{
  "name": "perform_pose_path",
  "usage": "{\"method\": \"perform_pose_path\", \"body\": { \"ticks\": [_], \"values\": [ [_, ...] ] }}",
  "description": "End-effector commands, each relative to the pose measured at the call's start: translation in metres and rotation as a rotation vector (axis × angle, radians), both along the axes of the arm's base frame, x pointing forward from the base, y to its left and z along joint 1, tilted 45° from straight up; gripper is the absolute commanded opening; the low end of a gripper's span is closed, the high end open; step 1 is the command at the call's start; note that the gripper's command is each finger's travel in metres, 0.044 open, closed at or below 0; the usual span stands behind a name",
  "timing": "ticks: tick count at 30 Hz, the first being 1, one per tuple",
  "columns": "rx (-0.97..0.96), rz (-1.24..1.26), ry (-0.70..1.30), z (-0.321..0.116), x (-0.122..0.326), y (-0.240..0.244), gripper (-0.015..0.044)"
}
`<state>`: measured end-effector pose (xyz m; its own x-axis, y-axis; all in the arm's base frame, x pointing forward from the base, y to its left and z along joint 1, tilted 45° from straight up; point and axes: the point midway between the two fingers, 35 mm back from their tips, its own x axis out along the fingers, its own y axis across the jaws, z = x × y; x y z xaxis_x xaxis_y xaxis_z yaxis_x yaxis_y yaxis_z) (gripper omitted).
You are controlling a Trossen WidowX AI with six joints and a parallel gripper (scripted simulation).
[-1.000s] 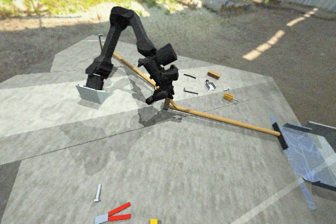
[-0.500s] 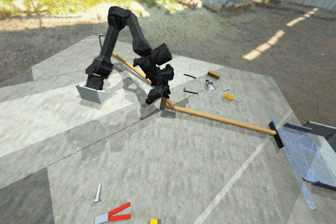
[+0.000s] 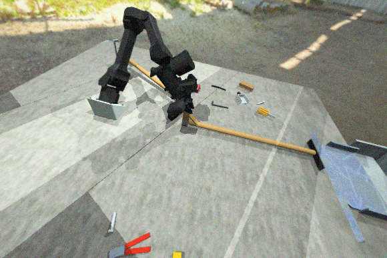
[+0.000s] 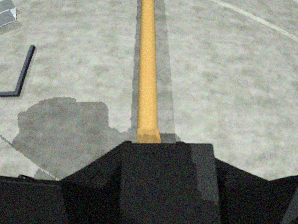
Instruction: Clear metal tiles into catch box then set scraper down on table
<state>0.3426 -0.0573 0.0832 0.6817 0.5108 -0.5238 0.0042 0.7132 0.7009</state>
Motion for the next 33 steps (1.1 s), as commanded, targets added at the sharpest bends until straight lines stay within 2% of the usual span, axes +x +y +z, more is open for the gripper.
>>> {"method": "perform_pose_path", "body": {
  "ticks": [1, 33],
  "values": [
    [-0.001, -0.006, -0.001, -0.004, -0.001, -0.005, 0.0000],
    [-0.002, -0.025, 0.014, -0.026, -0.003, -0.025, 0.0000]
  ]
}}
